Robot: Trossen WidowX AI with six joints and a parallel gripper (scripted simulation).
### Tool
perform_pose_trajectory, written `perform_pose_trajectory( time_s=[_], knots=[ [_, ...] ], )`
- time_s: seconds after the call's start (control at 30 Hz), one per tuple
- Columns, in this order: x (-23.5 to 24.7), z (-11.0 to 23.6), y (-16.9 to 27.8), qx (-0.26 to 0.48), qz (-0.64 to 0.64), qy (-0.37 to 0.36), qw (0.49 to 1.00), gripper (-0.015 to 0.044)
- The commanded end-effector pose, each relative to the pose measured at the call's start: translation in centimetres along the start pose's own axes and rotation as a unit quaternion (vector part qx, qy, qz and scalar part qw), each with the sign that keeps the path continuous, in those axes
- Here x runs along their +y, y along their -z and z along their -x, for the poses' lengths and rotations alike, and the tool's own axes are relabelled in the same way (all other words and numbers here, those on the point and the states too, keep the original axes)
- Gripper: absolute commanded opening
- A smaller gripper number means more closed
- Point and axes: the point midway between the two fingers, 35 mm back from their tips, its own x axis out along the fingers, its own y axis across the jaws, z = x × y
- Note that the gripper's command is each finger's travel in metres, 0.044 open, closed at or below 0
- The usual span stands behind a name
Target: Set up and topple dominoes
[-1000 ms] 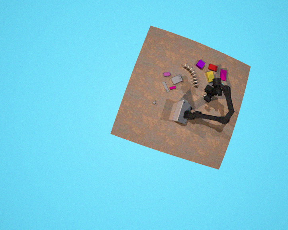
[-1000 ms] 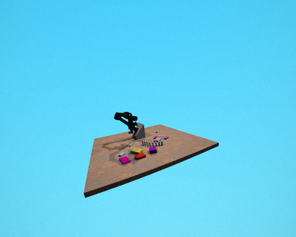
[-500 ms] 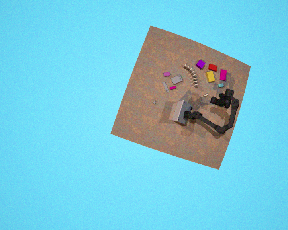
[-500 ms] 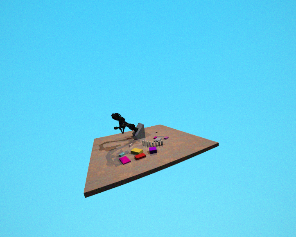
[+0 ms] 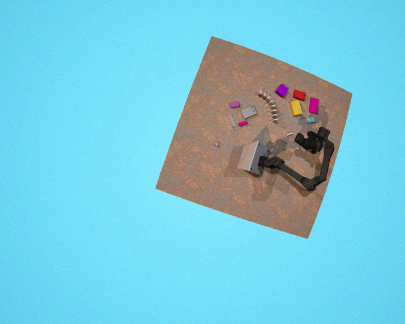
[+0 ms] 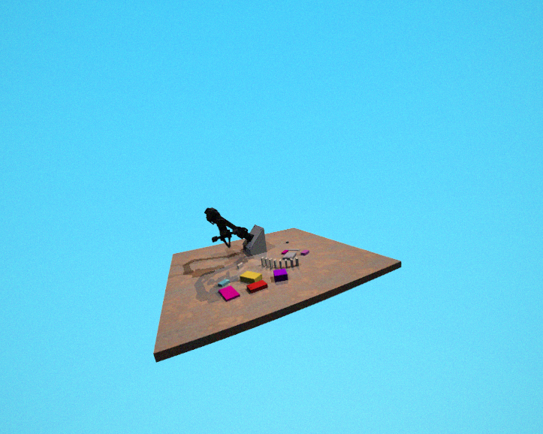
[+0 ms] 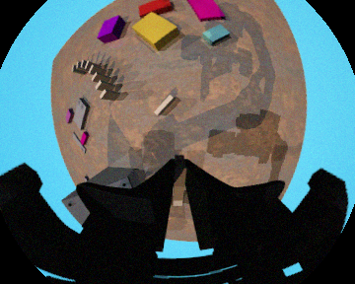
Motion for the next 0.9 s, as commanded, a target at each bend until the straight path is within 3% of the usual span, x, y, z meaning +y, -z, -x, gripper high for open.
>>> perform_pose_trajectory(
  time_s=[0.0,0.87],
  knots=[
    [0.7,-1.1,-0.2,-0.011,-0.03,-0.036,0.999,0.003],
    [0.5,-5.7,-4.8,-0.204,-0.206,-0.208,0.934,0.003]
  ],
)
